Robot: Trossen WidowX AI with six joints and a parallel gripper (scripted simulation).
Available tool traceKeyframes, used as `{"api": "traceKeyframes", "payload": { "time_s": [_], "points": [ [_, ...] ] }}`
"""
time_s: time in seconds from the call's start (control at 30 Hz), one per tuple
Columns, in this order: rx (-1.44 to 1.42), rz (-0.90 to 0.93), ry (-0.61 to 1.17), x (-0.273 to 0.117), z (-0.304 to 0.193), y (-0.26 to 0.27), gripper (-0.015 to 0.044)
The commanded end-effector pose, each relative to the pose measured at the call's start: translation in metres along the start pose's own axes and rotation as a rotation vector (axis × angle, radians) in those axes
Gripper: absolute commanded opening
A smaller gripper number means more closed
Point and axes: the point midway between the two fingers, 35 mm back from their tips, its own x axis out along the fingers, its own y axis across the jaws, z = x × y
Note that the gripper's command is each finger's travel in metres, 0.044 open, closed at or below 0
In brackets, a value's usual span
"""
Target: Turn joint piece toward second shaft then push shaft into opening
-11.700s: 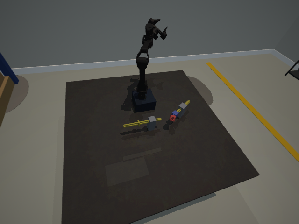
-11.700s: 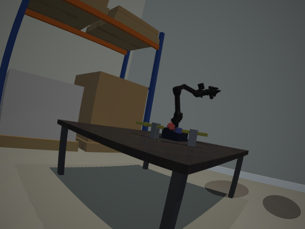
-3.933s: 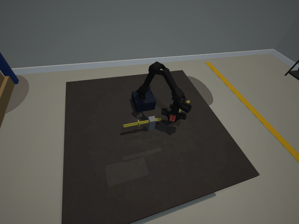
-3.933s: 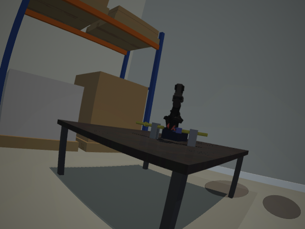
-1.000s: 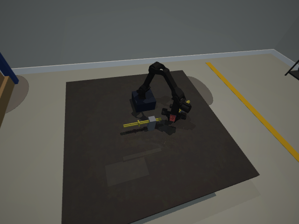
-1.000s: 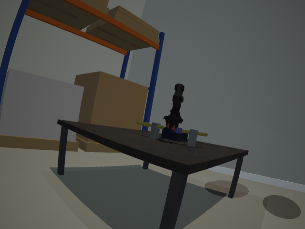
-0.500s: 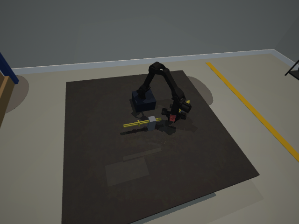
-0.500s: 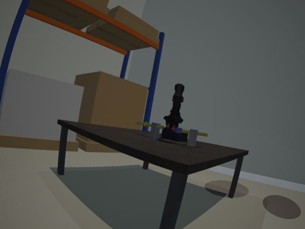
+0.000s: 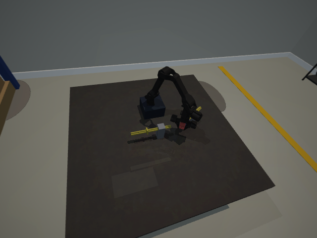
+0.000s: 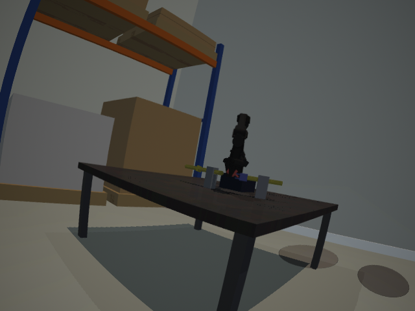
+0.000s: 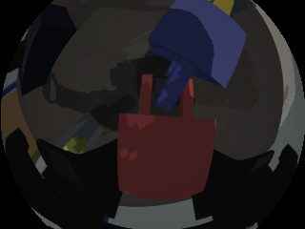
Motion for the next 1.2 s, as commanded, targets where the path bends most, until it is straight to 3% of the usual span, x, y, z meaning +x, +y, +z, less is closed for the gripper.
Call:
{"api": "traceKeyframes", "payload": {
  "time_s": [0.0,1.17],
  "points": [
    [0.074,0.009,-0.044,0.002,-0.001,0.003,0.0000],
    [0.621,-0.027,-0.345,0.016,0.005,0.027,0.0000]
  ]
}}
